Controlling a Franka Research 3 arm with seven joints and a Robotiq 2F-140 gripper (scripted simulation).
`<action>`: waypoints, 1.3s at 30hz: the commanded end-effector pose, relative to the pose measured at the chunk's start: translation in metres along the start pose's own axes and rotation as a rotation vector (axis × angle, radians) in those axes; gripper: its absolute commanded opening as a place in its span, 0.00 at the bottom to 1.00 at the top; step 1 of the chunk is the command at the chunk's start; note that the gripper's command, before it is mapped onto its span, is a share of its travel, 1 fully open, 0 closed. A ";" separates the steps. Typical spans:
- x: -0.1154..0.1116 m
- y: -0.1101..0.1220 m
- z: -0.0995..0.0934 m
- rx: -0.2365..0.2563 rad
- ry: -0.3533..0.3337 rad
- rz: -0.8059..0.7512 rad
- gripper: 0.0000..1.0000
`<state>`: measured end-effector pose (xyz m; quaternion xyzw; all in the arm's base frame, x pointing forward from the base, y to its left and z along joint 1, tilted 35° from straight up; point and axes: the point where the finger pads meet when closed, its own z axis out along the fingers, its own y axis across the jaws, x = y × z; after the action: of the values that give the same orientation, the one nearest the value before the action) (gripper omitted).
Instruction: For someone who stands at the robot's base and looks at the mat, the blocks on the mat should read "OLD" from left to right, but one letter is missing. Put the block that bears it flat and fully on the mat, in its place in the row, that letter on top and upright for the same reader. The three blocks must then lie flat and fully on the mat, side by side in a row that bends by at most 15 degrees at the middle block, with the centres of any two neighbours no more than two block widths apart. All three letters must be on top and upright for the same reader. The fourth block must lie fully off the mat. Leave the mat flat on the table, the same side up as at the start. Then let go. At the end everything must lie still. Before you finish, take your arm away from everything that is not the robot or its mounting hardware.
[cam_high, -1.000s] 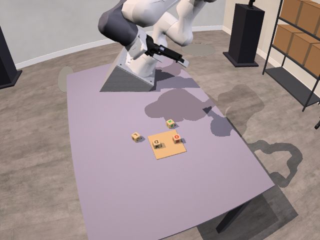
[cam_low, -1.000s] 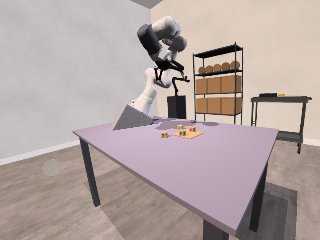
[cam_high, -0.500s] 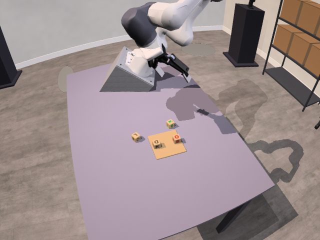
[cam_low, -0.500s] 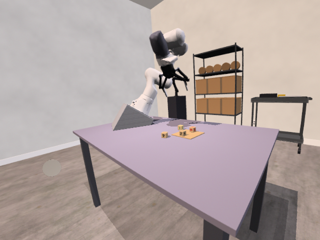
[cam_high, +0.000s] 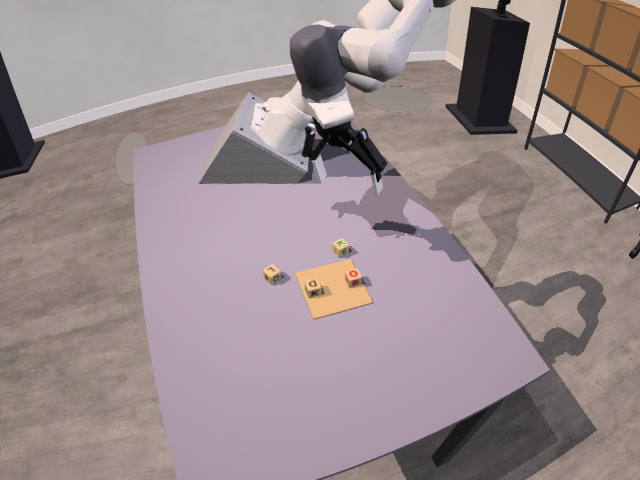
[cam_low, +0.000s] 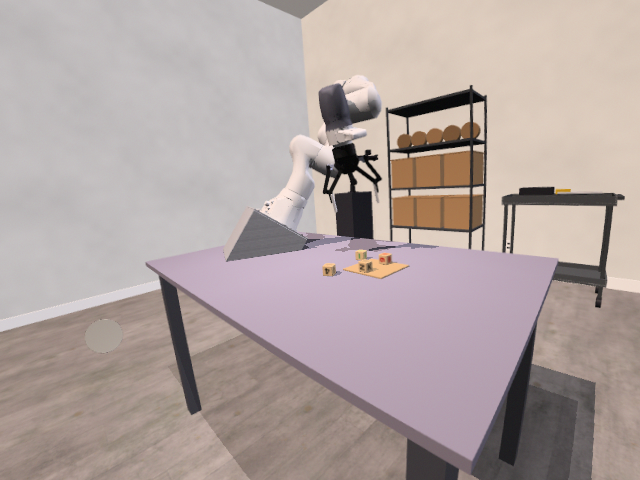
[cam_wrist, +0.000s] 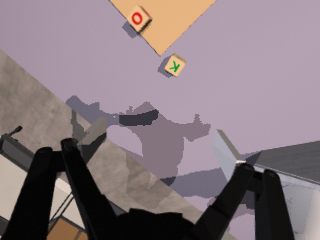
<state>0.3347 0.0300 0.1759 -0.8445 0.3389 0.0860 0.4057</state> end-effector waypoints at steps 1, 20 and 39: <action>0.026 0.003 0.007 -0.026 0.133 -0.031 1.00; 0.054 0.003 0.075 -0.128 0.468 -0.134 1.00; 0.056 0.007 0.088 -0.157 0.529 -0.148 1.00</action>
<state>0.3849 0.0667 0.0916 -0.8856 0.3691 -0.1368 0.2464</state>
